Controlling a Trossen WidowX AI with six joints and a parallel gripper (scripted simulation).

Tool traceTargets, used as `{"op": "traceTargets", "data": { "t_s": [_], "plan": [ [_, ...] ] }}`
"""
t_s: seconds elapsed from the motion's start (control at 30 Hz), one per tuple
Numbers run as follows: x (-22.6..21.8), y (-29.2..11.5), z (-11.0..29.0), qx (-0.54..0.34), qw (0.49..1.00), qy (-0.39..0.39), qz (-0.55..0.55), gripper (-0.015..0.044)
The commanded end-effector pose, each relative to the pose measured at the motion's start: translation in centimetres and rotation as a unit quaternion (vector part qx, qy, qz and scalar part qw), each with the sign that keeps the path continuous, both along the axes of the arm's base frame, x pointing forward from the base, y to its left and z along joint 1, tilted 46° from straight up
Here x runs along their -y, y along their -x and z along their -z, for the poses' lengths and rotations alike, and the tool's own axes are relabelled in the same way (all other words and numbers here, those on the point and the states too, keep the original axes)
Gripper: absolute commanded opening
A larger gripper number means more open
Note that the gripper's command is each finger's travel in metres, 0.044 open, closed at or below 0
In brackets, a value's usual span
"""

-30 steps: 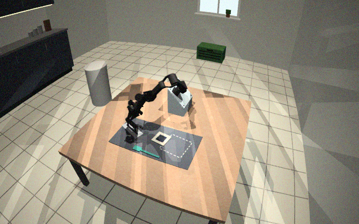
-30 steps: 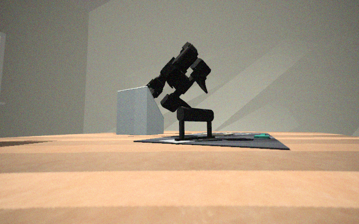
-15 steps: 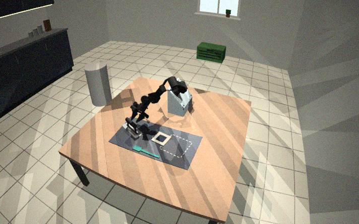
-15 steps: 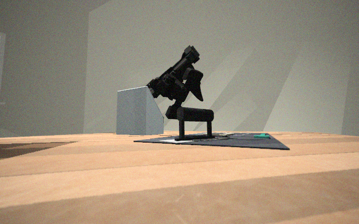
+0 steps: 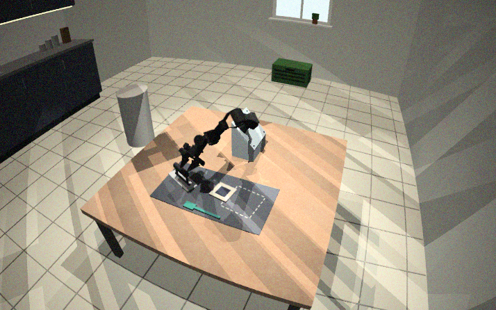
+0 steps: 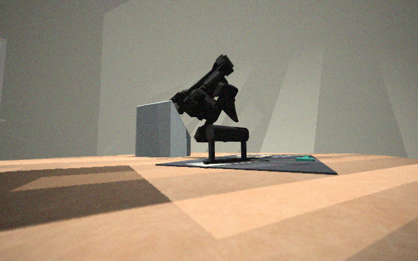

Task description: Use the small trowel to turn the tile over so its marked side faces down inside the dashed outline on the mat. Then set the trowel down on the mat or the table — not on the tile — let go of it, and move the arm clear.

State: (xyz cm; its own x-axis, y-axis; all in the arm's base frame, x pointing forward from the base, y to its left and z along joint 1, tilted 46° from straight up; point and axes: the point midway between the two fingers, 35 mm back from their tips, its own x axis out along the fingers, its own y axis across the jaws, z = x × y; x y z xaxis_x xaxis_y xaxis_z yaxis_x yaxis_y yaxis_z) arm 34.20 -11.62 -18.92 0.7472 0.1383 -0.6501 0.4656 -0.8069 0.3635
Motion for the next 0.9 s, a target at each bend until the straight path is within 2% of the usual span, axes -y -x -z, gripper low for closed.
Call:
{"op": "traceTargets", "data": {
  "t_s": [0.0,0.8,0.87],
  "plan": [
    [0.0,-0.9,0.5,0.001,1.0,0.001,0.002,0.03],
    [-0.6,-3.6,2.8,0.002,1.0,0.001,0.002,0.03],
    [-0.6,-3.6,2.8,0.002,1.0,0.001,0.002,0.0247]
  ]
}}
